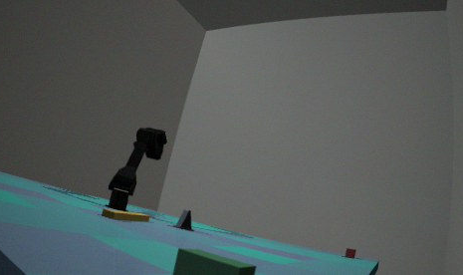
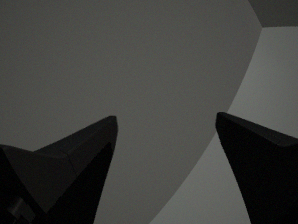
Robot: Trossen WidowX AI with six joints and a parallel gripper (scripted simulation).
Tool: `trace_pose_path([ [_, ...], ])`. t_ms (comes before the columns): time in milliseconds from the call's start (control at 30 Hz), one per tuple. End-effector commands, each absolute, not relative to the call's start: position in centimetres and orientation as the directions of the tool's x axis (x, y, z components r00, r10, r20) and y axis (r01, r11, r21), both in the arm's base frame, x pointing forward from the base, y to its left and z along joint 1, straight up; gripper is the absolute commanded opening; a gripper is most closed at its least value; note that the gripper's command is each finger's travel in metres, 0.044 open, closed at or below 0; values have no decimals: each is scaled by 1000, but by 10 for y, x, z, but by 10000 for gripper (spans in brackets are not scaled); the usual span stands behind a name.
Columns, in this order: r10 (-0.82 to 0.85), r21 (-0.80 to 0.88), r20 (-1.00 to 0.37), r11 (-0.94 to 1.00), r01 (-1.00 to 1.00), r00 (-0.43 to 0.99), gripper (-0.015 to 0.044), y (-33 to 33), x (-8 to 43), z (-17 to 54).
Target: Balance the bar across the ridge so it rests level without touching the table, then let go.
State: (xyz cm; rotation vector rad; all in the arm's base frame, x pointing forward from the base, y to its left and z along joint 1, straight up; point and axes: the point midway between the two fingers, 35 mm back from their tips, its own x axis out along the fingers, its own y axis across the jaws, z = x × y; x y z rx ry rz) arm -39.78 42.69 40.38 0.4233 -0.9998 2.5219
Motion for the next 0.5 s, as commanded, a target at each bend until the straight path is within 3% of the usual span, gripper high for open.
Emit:
trace_pose_path([
  [0,313,-550,383,-678,-487,-869,315,448,-378,396],
  [467,522,-442,314,-659,-609,-793,315,506,-276,392],
])
